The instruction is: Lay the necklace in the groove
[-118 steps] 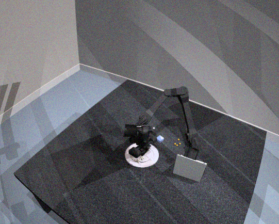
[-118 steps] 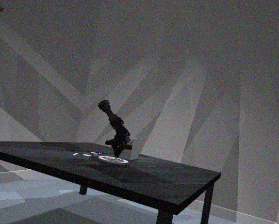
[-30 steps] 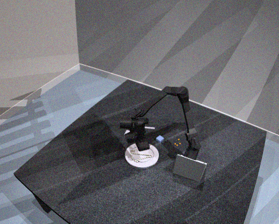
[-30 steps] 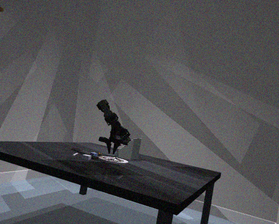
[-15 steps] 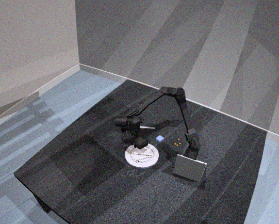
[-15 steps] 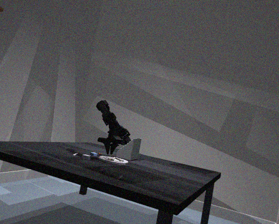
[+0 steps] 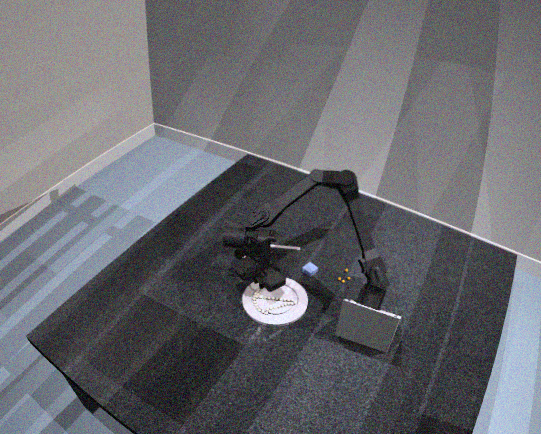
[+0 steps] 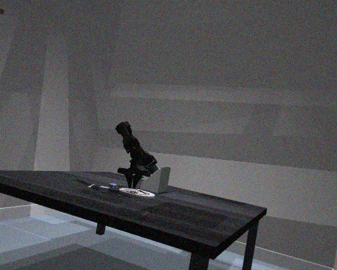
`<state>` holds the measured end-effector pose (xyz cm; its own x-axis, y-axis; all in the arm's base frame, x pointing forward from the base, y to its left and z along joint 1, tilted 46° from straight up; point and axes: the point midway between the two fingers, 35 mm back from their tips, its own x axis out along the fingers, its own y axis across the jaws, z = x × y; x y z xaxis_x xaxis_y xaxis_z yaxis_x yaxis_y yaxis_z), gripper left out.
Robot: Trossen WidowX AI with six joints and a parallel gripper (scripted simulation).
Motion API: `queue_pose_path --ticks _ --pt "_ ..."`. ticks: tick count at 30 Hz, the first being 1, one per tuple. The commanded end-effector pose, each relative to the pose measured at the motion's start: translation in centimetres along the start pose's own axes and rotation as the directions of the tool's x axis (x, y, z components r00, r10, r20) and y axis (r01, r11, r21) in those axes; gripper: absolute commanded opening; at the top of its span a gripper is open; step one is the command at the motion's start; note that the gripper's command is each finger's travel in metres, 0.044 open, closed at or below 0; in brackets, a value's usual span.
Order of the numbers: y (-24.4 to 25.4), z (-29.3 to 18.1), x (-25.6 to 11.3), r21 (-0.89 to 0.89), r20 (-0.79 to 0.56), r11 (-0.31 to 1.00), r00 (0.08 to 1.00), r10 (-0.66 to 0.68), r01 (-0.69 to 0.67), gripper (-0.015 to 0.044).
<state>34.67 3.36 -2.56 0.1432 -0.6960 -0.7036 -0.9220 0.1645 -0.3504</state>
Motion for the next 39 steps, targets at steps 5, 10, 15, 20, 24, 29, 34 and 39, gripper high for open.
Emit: queue_pose_path --ticks 5,10,15,20,24,29,34,39 --pt "0.4 -0.4 1.5 -0.012 -0.017 1.000 1.000 0.008 -0.008 0.0120" --pt "0.5 -0.5 2.1 -0.014 -0.020 1.000 1.000 0.009 -0.009 0.0120" --pt "0.2 -0.2 1.5 -0.008 -0.009 1.000 1.000 0.005 -0.006 0.0087" --pt "0.2 -0.2 1.5 -0.008 -0.009 1.000 1.000 0.005 -0.006 0.0053" --pt "0.2 -0.2 1.5 -0.008 -0.009 1.000 1.000 0.005 -0.006 0.0027" --pt "0.2 -0.2 1.5 -0.008 -0.009 1.000 1.000 0.005 -0.006 0.0000" --pt "0.3 -0.3 1.4 -0.010 -0.011 1.000 1.000 0.006 -0.006 0.0000" --pt "0.4 -0.4 0.8 -0.014 -0.020 1.000 1.000 0.009 -0.009 0.0000"
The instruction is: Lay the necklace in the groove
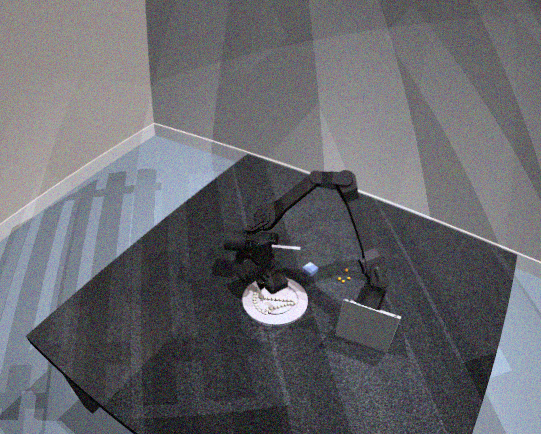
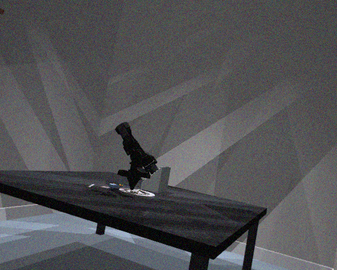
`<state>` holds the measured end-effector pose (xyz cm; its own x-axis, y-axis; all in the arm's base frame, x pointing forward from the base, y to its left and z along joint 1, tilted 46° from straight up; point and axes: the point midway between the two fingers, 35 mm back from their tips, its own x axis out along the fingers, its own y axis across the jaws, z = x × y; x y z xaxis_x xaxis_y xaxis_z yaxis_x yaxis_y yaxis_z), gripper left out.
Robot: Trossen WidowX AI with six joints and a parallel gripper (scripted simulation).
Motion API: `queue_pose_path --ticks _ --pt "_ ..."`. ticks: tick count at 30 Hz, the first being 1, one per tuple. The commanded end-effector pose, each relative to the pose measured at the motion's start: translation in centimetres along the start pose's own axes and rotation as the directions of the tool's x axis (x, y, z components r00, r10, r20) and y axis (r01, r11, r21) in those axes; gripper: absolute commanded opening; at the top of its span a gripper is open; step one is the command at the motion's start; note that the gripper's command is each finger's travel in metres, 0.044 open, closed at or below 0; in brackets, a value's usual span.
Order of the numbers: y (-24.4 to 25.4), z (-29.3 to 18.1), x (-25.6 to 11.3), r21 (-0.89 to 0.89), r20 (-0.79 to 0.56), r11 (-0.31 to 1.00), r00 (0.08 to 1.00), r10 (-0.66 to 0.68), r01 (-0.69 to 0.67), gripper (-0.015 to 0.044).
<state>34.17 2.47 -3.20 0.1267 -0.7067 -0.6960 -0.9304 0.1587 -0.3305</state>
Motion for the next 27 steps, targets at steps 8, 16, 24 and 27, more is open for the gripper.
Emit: queue_pose_path --ticks 8,16,24,27 --pt "-1.2 -0.1 -0.2 0.006 -0.002 1.000 1.000 -0.002 0.002 0.0000" --pt "-1.2 -0.1 0.5 0.006 -0.002 1.000 1.000 -0.002 0.002 0.0000" --pt "-1.2 -0.2 1.1 0.006 -0.002 1.000 1.000 -0.002 0.002 0.0000" --pt "-1.3 0.0 0.8 0.013 0.006 1.000 1.000 -0.004 0.004 0.0079"
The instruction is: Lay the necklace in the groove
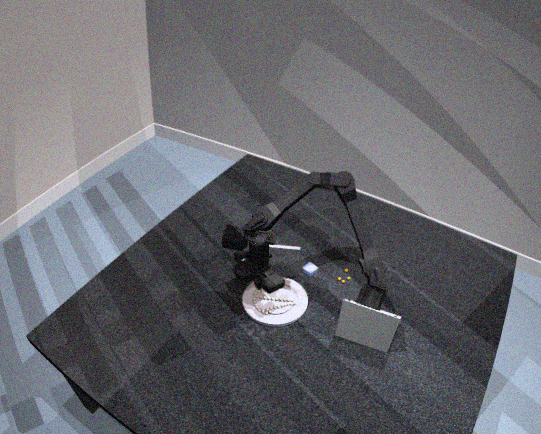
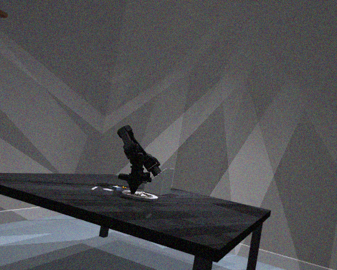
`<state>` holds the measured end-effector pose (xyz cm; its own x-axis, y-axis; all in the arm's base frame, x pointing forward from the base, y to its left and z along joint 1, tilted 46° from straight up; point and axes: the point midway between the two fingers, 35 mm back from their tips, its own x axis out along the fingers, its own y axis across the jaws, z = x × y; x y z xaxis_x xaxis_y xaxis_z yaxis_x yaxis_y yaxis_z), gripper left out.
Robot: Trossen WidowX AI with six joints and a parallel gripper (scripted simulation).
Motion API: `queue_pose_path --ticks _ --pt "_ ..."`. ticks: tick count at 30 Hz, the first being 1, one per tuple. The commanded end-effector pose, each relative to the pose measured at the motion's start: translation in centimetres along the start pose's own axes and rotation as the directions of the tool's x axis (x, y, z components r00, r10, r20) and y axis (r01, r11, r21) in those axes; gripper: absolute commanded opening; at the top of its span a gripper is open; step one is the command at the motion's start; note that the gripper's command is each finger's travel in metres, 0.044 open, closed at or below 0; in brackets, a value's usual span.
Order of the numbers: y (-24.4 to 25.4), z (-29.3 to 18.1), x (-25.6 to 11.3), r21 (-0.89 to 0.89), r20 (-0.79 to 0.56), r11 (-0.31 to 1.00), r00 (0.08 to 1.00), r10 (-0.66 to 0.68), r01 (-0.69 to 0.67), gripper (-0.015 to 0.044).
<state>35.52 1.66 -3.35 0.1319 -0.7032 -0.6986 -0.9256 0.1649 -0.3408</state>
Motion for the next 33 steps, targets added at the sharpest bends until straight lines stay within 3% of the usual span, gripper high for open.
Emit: queue_pose_path --ticks 1,14,33 --pt "0.0 0.0 0.0 0.000 0.000 1.000 1.000 0.000 0.000 0.0105" --pt "-0.1 0.0 -0.6 -0.005 -0.001 1.000 1.000 -0.011 0.011 0.0440" --pt "-0.1 0.0 -1.1 -0.007 -0.007 1.000 1.000 0.001 -0.001 0.0440"
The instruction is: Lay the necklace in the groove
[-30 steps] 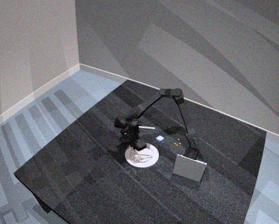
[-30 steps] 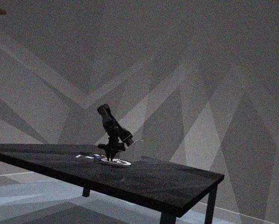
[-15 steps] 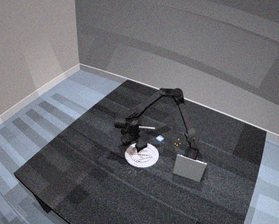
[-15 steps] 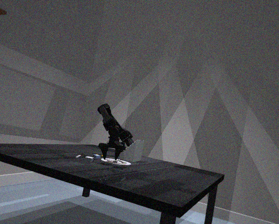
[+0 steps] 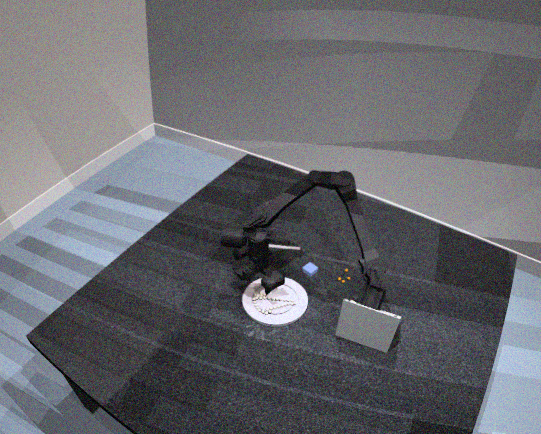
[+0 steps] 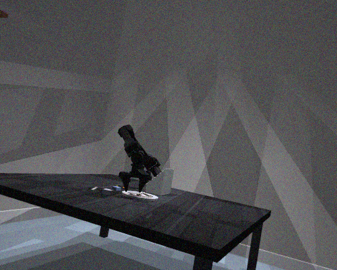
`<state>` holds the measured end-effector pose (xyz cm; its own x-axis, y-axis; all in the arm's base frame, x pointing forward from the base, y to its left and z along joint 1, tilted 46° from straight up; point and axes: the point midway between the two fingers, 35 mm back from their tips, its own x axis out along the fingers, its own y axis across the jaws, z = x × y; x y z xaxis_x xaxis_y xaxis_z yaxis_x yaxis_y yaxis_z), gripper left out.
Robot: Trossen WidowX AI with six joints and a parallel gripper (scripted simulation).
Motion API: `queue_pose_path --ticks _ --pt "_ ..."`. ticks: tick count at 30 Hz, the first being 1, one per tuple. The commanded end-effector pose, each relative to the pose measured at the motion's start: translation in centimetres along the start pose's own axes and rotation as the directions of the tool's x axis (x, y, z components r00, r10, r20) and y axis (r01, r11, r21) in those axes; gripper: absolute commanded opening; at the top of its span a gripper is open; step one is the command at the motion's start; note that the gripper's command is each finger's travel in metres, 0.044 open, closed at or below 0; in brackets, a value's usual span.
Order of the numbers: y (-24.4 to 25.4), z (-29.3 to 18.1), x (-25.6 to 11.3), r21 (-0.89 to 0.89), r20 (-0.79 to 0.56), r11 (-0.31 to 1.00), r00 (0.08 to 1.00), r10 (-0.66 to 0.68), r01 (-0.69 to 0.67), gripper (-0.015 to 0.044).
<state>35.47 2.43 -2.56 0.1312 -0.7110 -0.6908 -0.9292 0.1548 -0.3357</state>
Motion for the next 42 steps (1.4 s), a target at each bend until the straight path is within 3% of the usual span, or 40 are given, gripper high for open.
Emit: queue_pose_path --ticks 1,12,24,28,42 --pt "0.0 0.0 0.0 0.005 0.003 1.000 1.000 0.004 -0.004 0.0440" --pt "0.0 0.0 0.0 0.005 0.003 1.000 1.000 0.004 -0.004 0.0440" --pt "7.4 1.9 -2.2 -0.208 0.007 0.978 1.000 0.013 -0.012 0.0125" --pt "9.3 2.1 -2.7 -0.246 0.006 0.969 1.000 0.008 -0.006 0.0120" --pt "9.0 2.4 -1.6 -0.236 0.018 0.972 1.000 0.004 0.001 0.0120"
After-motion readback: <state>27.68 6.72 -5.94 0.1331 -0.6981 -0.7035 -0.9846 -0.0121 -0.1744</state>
